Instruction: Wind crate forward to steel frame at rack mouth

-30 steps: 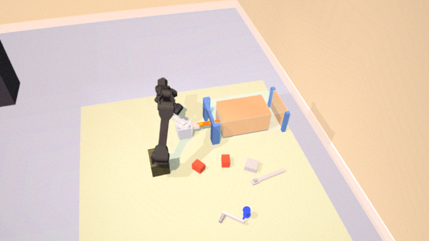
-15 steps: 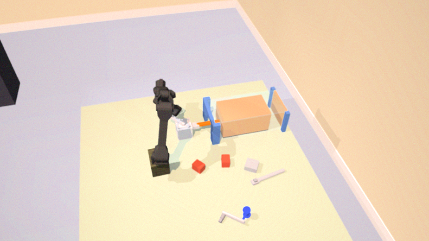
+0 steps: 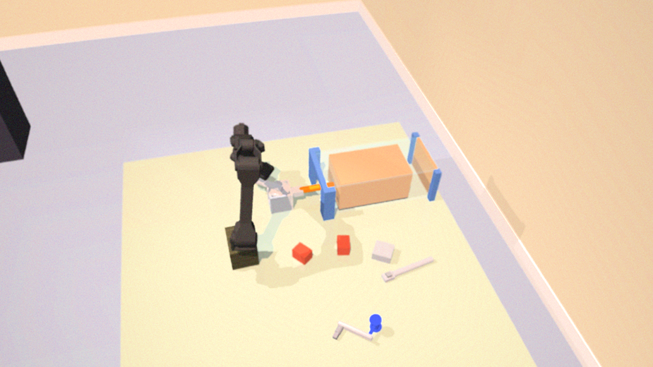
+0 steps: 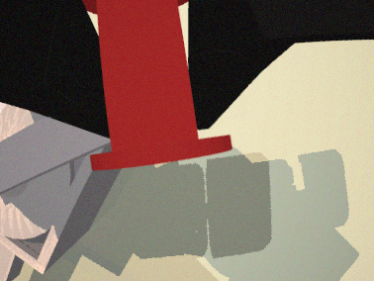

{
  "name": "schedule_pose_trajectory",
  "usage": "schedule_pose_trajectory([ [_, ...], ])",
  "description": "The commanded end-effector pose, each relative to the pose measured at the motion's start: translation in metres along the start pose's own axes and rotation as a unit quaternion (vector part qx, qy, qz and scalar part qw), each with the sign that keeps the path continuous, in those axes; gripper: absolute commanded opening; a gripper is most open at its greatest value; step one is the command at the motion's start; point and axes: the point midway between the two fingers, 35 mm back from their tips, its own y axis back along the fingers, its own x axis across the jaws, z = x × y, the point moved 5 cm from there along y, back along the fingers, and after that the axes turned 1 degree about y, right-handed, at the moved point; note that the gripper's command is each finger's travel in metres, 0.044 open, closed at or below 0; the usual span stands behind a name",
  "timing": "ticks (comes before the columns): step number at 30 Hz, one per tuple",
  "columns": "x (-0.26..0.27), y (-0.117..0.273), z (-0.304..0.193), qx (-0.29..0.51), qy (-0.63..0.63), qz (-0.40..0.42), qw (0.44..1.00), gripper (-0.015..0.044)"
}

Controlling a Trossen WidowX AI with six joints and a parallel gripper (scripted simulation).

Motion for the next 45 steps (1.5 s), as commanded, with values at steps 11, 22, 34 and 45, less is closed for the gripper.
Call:
schedule_pose_trajectory([
  [11, -0.006, 0.006, -0.02, 0.011, 0.009, -0.002, 1.0, 0.0],
  [22, -0.012, 0.01, -0.029, 0.011, 0.009, -0.003, 1.0, 0.0],
  [34, -0.019, 0.014, -0.038, 0.012, 0.009, -0.003, 1.0, 0.0],
  [45, -0.026, 0.017, -0.045, 0.012, 0.01, -0.003, 1.0, 0.0],
])
